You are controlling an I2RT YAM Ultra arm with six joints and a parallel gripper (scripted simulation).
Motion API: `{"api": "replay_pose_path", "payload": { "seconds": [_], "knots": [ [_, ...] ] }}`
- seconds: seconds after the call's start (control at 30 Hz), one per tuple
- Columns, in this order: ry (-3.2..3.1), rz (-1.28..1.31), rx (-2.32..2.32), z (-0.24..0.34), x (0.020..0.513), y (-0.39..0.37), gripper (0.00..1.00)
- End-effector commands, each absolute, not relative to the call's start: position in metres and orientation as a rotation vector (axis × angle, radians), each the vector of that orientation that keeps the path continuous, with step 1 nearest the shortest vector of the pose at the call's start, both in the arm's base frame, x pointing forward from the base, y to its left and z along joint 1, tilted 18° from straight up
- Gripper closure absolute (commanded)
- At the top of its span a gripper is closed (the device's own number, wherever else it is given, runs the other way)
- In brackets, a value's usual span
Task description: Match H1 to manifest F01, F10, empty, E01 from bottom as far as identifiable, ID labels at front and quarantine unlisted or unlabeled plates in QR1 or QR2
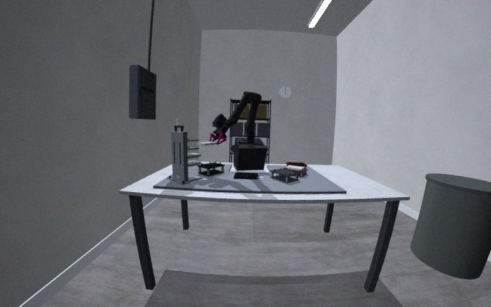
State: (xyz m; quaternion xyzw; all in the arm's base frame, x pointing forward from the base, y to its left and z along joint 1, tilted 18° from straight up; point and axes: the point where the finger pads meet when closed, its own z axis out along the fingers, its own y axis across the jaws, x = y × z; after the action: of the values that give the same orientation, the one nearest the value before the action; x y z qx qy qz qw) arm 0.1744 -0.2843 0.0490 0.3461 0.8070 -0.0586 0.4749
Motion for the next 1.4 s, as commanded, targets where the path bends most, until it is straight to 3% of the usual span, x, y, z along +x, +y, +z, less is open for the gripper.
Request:
{"api": "replay_pose_path", "payload": {
  "seconds": [0.0,1.37],
  "knots": [
    [1.961,-0.155,0.83,0.057,0.175,-0.287,0.14],
    [1.962,-0.155,0.829,0.091,0.162,-0.288,0.14]
  ]
}}
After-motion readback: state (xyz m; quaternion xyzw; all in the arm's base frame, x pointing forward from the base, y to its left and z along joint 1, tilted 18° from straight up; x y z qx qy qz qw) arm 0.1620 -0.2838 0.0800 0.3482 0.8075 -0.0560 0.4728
